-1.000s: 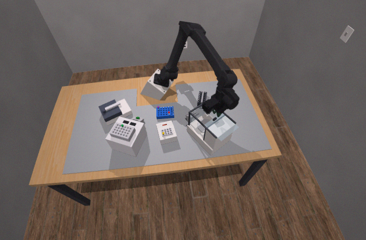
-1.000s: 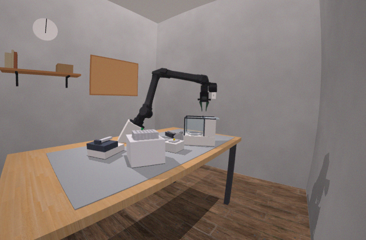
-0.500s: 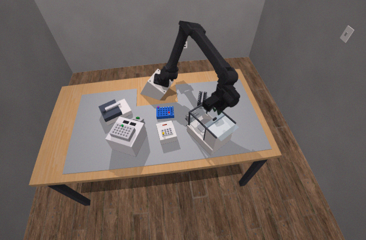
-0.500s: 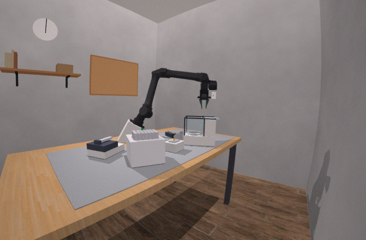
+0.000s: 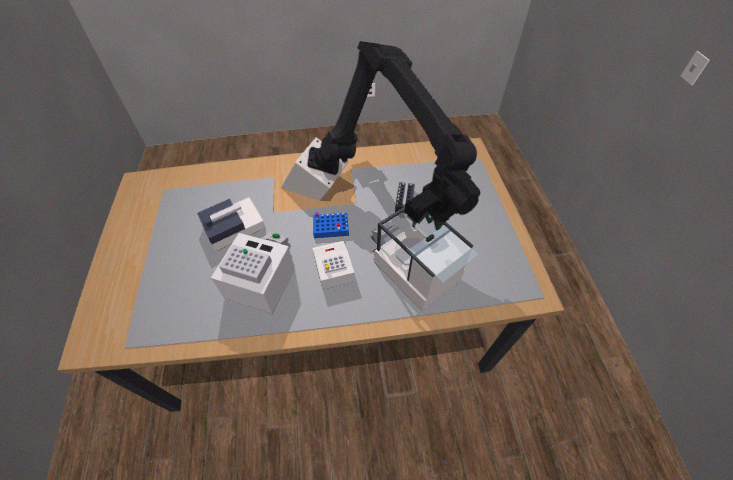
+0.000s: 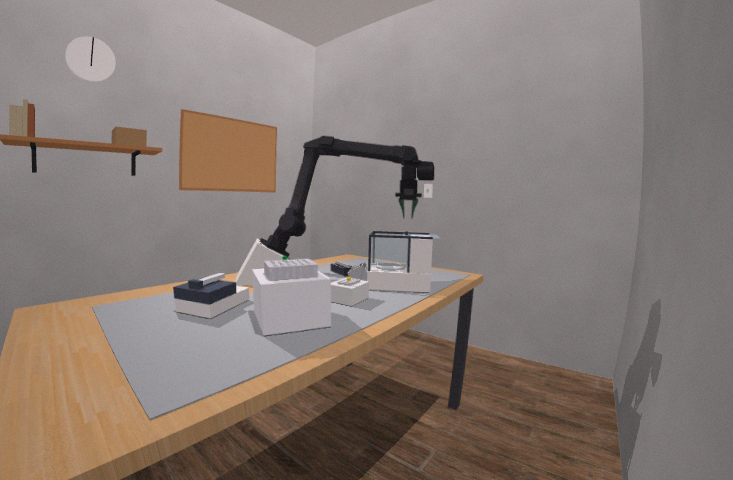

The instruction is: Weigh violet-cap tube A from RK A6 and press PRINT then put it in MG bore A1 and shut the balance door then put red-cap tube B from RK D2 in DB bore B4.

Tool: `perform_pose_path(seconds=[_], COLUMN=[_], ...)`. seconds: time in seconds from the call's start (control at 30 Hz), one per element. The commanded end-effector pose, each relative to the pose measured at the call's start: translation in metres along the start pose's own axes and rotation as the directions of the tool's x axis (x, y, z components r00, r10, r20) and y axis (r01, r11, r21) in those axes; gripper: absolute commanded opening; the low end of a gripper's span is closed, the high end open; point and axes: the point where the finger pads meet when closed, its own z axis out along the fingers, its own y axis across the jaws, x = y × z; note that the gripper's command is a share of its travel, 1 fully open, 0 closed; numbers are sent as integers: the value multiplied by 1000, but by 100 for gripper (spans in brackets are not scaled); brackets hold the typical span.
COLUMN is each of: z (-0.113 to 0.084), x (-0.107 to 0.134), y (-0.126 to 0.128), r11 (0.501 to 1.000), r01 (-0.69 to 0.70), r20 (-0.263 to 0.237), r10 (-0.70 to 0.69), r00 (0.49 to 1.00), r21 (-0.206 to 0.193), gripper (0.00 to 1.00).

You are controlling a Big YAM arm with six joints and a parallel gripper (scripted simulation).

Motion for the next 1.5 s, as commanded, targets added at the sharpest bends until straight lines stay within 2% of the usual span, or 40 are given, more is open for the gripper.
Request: perform_pose_path(seconds=[0.0,1.0,1.03,1.07,1.17,1.2,1.27,1.3,1.4,1.47], z=[-14,-14,-40,-16,-8,1,1,14,9,15], x=[0,0,0,-11,-24,-32,-32,-43,-54,-65], y=[-2,-2,20,-1,-10,-14,-14,-18,-33,-43], r11=[1000,1000,993,997,996,994,994,994,985,980], r01=[5,5,52,64,81,108,108,112,169,201], r20=[5,5,44,39,37,38,38,32,51,54], r10=[-5,-5,-48,-63,-79,-107,-107,-111,-168,-200], r00=[1000,1000,998,997,996,994,994,993,985,978], r21=[-15,-15,-104,-49,-47,-27,-27,-5,-23,-15], gripper=[30,30,36,36,36,36,36,36,36,36])
